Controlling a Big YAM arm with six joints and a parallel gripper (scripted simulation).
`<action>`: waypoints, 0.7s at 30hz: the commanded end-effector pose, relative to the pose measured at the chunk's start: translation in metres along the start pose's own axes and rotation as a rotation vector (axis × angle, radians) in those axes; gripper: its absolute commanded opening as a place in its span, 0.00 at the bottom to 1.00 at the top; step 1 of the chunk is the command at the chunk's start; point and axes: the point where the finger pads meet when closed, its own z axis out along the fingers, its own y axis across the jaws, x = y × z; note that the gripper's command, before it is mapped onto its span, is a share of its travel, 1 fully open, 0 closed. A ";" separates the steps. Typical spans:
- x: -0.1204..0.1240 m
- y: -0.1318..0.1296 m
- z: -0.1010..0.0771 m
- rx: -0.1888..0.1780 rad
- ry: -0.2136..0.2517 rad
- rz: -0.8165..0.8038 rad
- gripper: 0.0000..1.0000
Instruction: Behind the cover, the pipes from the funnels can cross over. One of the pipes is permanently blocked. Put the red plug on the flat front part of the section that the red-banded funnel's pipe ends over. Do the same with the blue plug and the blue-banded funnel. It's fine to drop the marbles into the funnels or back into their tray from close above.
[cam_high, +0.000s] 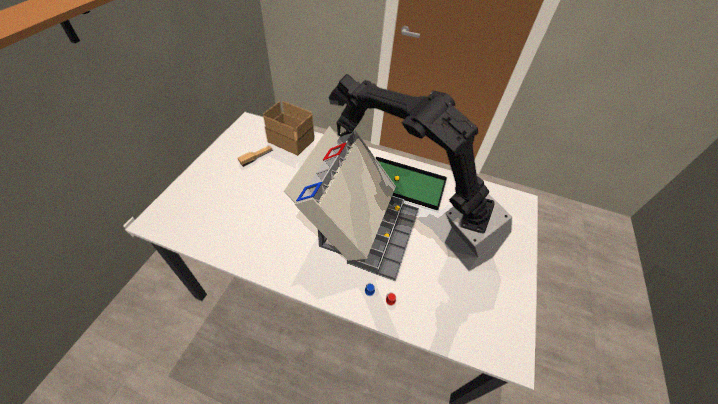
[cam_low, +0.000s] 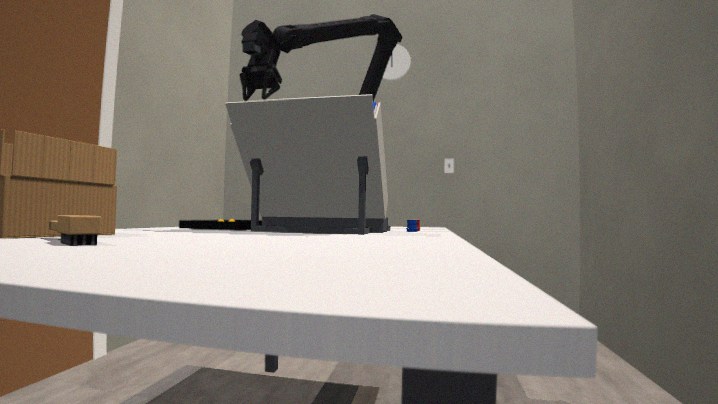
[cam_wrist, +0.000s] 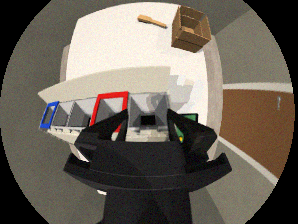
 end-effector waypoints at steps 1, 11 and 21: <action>-0.006 0.000 -0.004 0.003 -0.013 -0.006 0.59; -0.016 -0.001 -0.023 -0.014 -0.008 -0.028 0.59; -0.021 -0.001 -0.032 -0.023 -0.005 -0.039 0.59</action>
